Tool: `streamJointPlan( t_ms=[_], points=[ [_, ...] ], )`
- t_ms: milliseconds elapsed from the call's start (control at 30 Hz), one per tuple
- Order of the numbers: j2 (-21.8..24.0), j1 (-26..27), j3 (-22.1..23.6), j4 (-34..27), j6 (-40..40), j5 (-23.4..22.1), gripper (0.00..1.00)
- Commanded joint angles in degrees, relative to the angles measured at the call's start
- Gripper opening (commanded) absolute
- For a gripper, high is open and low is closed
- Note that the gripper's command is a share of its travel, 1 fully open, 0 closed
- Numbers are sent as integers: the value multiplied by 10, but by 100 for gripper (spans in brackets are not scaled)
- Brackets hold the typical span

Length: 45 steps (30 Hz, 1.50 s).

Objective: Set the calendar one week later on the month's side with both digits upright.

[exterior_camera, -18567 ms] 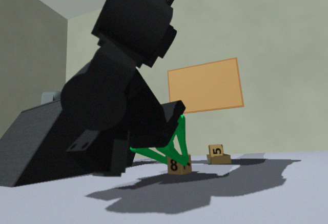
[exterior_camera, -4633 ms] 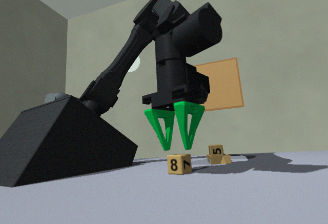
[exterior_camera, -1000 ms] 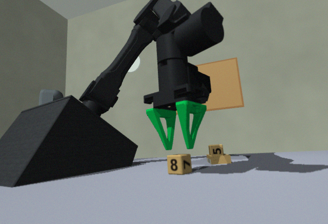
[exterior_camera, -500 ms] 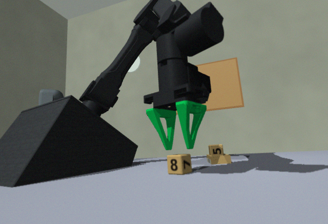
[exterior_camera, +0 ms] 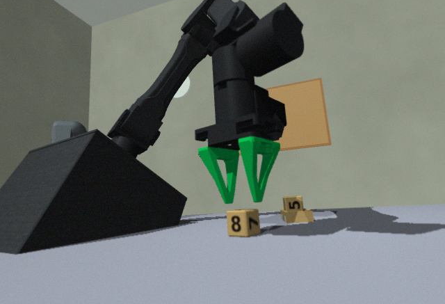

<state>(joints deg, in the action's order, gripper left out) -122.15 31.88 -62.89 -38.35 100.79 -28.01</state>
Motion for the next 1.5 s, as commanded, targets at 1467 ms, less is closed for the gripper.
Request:
streamJointPlan(
  t_ms=[1467],
  points=[
    [-39, -17, 25, 70, -29, -10, 45]
  ],
)
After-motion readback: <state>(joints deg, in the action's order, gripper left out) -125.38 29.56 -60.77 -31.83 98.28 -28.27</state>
